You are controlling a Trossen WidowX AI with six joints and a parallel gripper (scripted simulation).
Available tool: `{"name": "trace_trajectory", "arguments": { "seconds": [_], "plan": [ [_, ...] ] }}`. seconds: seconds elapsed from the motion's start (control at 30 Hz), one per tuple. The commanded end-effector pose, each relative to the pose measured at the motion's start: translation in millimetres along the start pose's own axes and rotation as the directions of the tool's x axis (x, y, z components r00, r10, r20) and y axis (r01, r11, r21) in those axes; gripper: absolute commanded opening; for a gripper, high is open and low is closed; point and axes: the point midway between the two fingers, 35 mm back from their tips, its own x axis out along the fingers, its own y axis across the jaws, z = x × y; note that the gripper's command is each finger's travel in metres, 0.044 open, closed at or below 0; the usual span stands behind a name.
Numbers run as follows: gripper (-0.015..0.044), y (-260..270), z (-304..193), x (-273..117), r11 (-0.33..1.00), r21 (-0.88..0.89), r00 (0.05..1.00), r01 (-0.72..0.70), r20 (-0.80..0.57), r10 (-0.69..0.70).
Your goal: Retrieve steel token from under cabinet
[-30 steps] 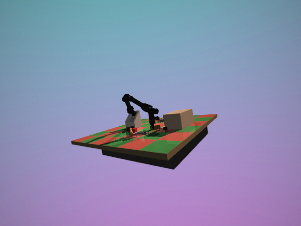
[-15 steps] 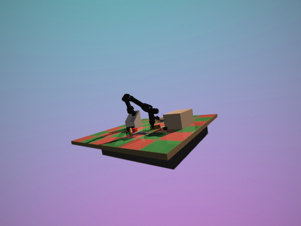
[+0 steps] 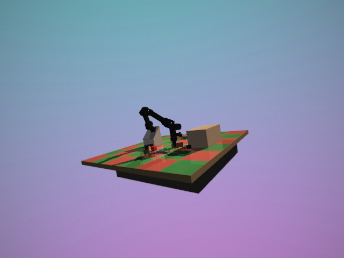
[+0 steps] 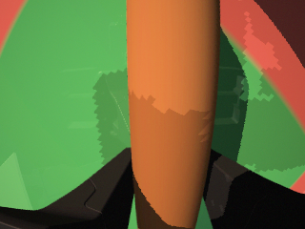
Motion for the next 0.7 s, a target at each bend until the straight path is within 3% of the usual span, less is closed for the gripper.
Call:
{"name": "trace_trajectory", "arguments": {
  "seconds": [0.0,0.67],
  "plan": [
    [0.0000,9.4,0.4,0.9,1.000,-0.006,1.000,-0.015,0.008,0.015],
    [0.0000,18.3,0.3,0.8,1.000,-0.006,1.000,-0.015,0.008,0.015]
  ]
}}
